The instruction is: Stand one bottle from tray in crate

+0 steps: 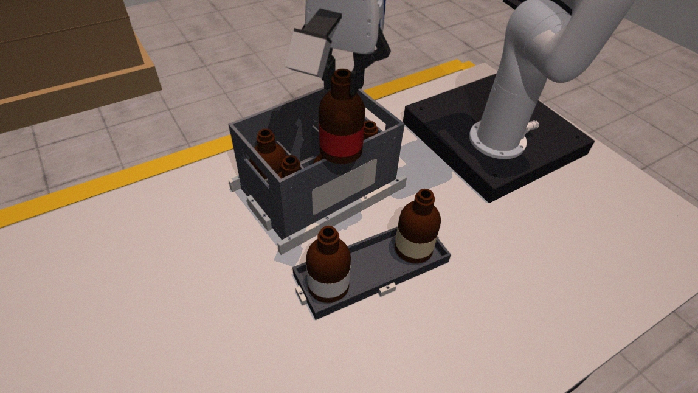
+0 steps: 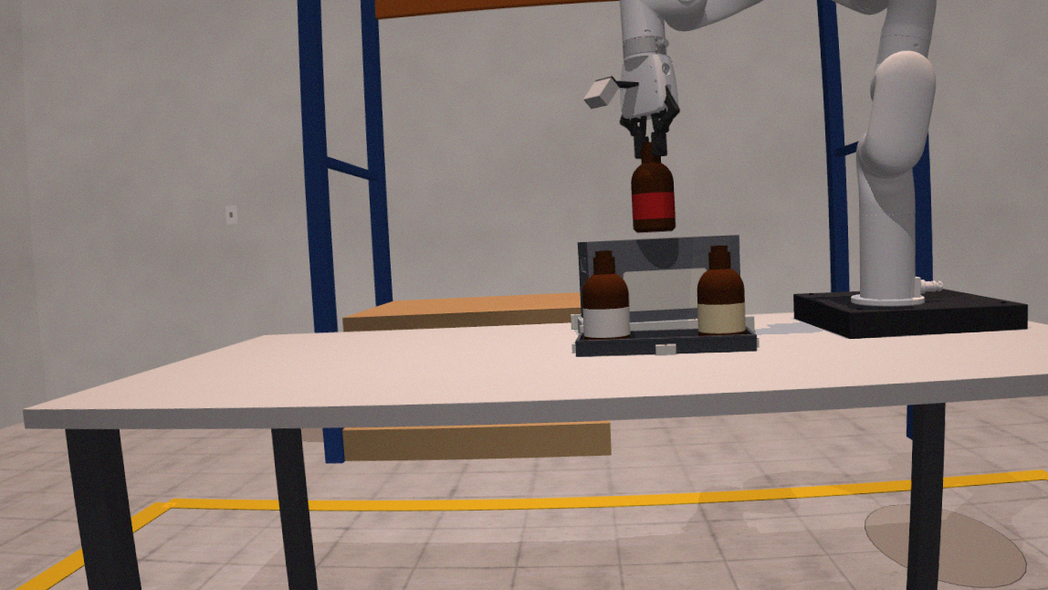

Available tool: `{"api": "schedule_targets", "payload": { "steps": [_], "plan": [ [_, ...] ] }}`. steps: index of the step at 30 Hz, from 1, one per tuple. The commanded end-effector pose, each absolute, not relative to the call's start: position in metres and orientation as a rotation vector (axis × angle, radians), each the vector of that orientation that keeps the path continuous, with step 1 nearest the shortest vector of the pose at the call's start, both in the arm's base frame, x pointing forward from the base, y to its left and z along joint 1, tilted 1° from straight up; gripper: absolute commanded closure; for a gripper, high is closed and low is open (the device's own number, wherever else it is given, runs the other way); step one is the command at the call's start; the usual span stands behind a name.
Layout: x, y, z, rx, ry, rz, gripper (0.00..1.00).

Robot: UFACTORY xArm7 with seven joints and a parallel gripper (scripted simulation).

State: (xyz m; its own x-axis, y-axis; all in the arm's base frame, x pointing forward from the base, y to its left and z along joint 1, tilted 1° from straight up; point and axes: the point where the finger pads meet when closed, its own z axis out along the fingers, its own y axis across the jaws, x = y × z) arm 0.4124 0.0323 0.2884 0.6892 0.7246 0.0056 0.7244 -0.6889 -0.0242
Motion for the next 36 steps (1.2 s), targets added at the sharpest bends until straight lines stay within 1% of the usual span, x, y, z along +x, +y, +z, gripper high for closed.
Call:
{"api": "schedule_targets", "payload": {
  "steps": [1,36],
  "plan": [
    [0.414,0.020,0.290,-2.867,-1.229,0.000,1.00],
    [0.419,-0.053,0.288,-2.867,-1.229,0.000,1.00]
  ]
}}
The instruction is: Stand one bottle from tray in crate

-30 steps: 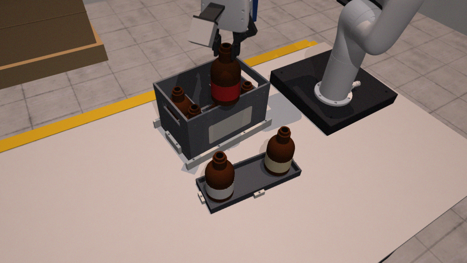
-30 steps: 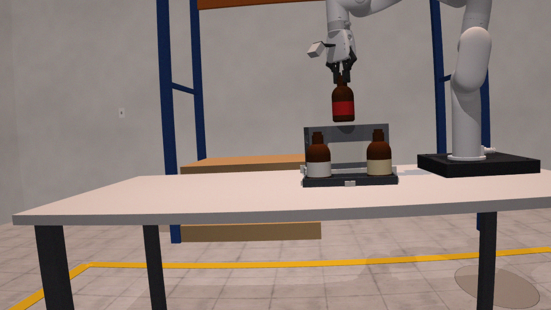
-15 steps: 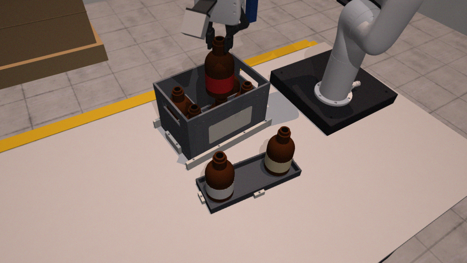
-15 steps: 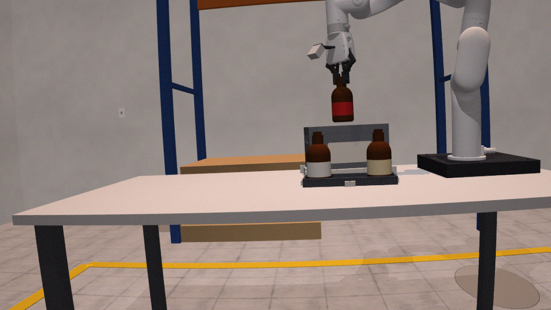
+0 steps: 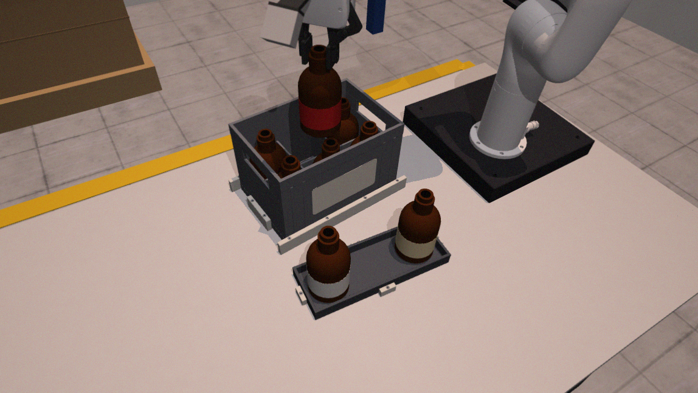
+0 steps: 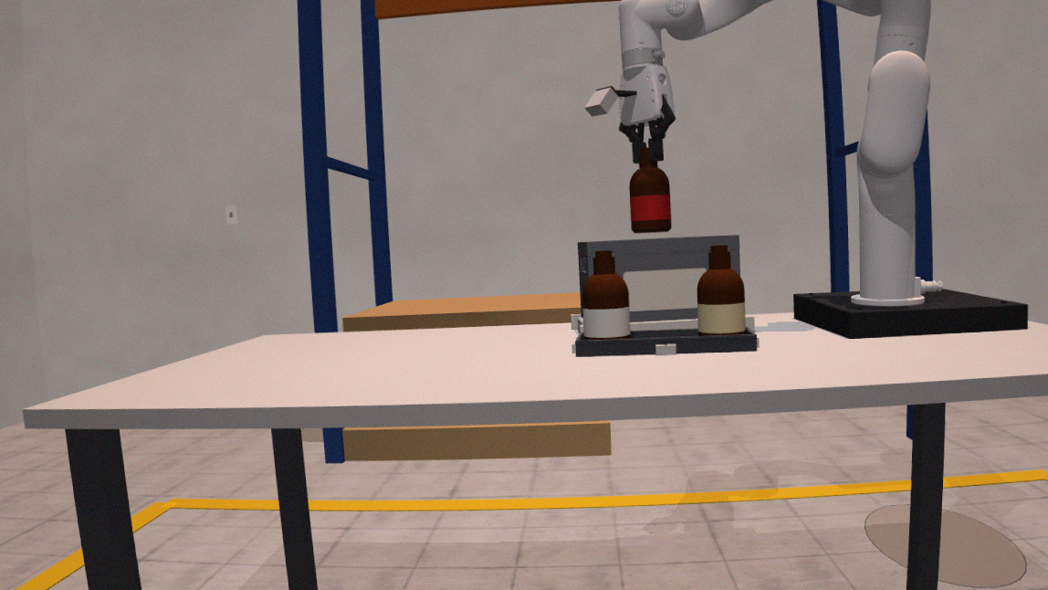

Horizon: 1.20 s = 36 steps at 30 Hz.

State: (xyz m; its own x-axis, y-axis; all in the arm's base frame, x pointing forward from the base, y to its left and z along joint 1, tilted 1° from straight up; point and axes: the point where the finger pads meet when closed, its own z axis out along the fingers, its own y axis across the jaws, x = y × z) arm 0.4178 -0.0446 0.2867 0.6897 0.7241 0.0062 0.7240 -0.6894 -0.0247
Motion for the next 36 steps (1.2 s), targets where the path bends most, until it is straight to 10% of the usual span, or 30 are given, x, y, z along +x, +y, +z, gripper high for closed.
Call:
{"api": "schedule_targets", "payload": {
  "steps": [1,36],
  "plan": [
    [0.420,-0.055,0.288,-2.867,-1.229,0.000,1.00],
    [0.423,-0.100,0.287,-2.867,-1.229,0.000,1.00]
  ]
}}
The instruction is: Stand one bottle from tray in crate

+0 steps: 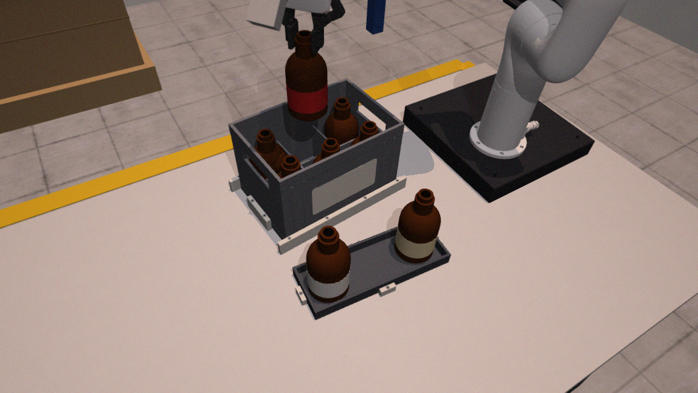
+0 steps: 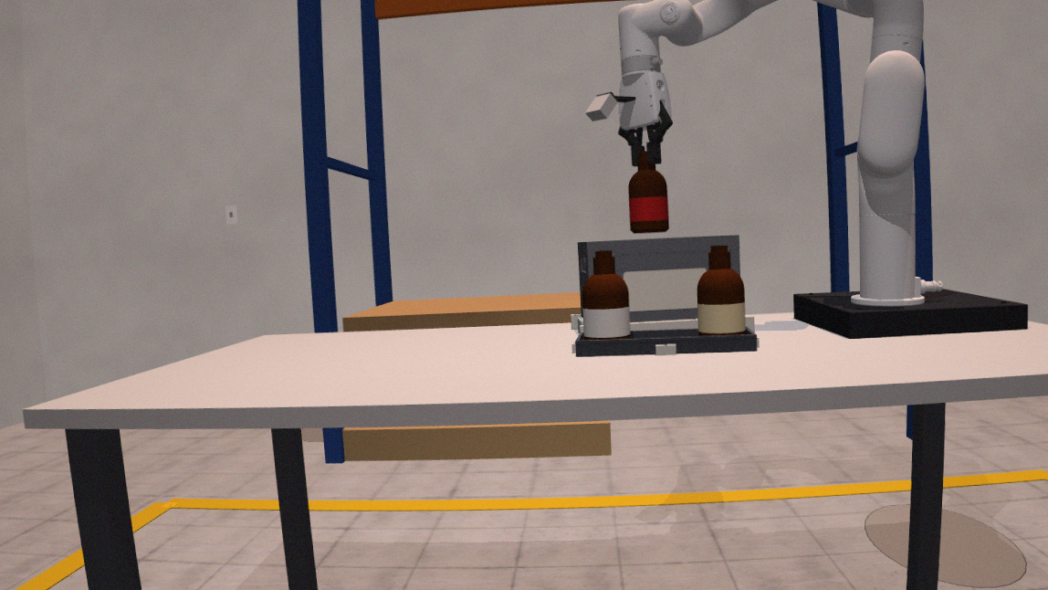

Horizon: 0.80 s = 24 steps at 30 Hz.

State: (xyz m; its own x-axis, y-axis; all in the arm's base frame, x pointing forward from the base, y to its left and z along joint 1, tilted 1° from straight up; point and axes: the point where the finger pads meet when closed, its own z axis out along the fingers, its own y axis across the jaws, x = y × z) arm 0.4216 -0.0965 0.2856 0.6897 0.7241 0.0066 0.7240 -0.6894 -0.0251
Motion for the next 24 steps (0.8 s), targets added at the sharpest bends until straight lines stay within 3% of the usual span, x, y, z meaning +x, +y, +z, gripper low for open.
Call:
{"api": "schedule_targets", "payload": {
  "steps": [1,24],
  "plan": [
    [0.4229,-0.1012,0.2874,-2.867,-1.229,0.000,1.00],
    [0.4235,-0.1106,0.2872,-2.867,-1.229,0.000,1.00]
  ]
}}
